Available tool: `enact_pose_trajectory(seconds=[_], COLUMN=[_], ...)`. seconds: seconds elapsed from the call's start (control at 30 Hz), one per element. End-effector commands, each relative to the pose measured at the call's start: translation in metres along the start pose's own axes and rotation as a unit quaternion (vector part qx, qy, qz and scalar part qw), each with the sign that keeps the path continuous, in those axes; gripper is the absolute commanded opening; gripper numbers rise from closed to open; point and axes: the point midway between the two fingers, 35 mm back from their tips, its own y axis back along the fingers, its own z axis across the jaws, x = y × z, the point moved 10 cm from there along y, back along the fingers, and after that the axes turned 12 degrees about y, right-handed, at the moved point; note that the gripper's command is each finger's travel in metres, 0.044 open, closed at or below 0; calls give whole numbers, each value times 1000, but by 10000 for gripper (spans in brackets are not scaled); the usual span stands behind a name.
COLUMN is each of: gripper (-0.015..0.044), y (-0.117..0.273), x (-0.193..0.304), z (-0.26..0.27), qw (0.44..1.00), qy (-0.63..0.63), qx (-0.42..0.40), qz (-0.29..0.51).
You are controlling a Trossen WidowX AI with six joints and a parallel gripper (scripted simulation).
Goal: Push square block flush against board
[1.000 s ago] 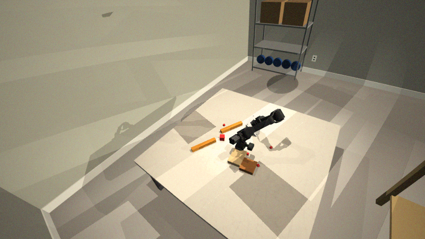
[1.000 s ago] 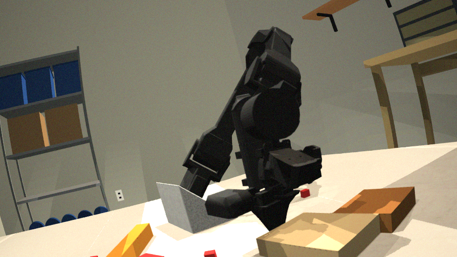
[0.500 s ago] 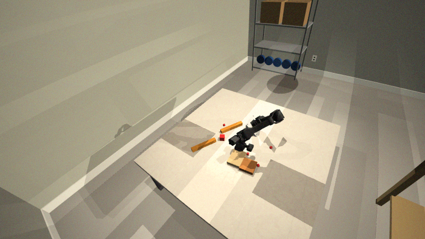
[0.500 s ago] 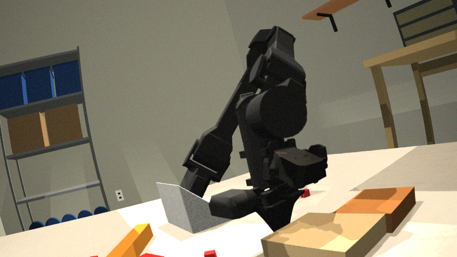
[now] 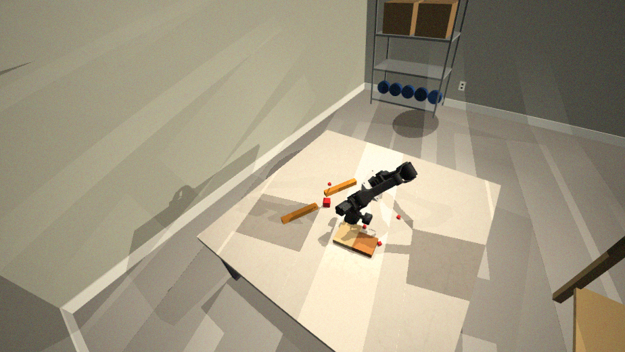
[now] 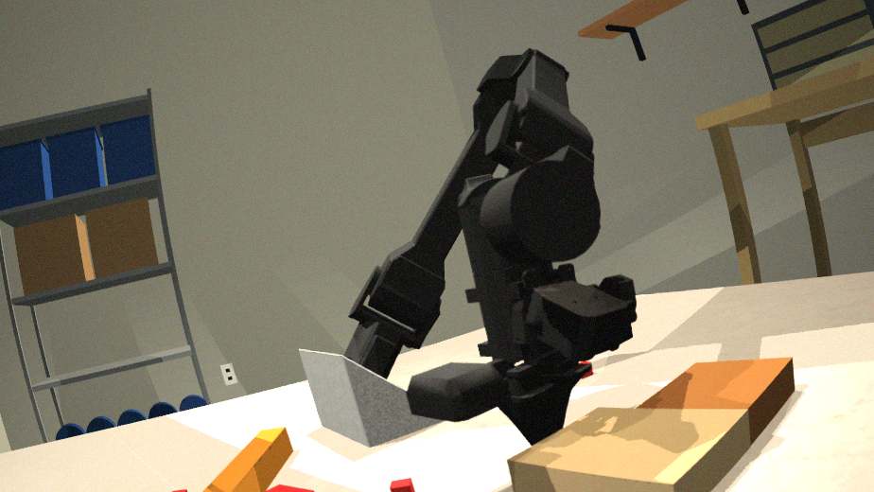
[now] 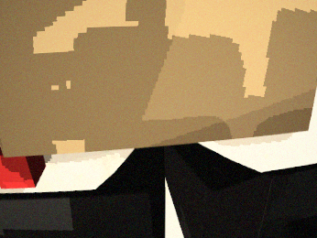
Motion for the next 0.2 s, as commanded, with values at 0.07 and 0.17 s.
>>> enact_pose_trajectory(seconds=[0.07, 0.17], gripper=[0, 0], y=[1, 1], x=[1, 6], z=[1, 1], qw=[1000, 1000], qy=[2, 2], qx=[-1, -1], qz=[-4, -4])
